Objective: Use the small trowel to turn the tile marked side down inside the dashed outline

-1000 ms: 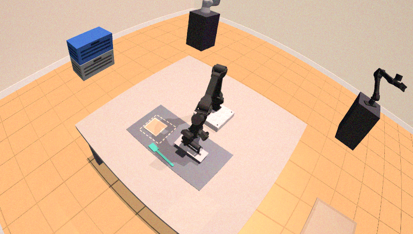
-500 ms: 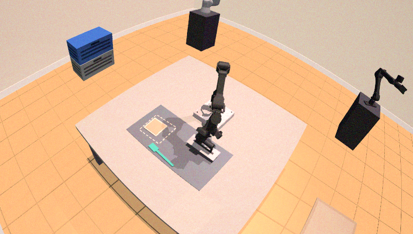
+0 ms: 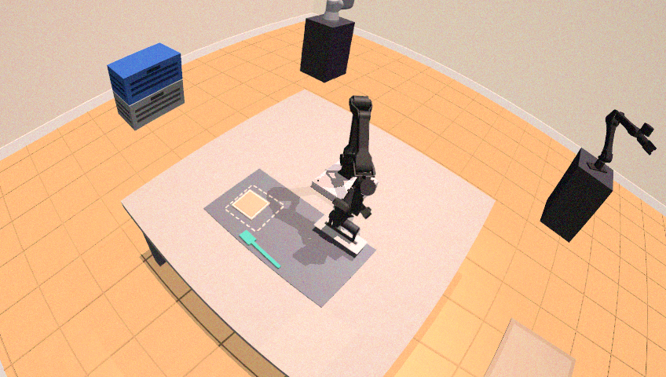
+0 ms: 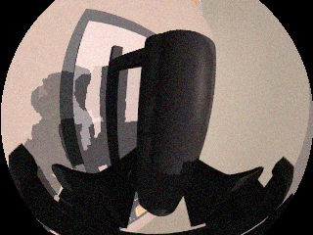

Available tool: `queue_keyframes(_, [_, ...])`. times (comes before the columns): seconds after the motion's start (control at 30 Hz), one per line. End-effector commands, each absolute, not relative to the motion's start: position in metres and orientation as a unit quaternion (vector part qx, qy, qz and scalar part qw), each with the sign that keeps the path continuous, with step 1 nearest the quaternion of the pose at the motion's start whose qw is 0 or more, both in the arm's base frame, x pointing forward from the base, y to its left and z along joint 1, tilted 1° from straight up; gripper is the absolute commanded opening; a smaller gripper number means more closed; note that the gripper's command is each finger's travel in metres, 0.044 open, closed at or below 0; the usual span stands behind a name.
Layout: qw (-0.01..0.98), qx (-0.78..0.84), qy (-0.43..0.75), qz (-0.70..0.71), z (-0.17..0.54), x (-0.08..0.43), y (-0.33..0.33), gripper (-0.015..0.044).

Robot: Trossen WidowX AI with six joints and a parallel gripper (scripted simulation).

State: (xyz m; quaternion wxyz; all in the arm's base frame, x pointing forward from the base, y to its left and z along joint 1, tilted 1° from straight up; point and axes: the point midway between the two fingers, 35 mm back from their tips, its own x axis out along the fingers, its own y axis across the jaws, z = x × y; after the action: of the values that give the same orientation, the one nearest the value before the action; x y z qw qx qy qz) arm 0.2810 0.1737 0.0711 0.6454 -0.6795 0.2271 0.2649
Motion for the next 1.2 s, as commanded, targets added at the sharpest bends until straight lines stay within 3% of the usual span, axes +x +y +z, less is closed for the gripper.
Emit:
queue_keyframes(0.0, [0.657, -0.675, 0.219, 0.255, 0.078, 0.282, 0.175, 0.0000])
queue_keyframes(1.0, [0.657, -0.675, 0.220, 0.255, 0.041, 0.282, 0.175, 0.0000])
queue_keyframes(1.17, [0.657, -0.675, 0.220, 0.255, 0.041, 0.282, 0.175, 0.0131])
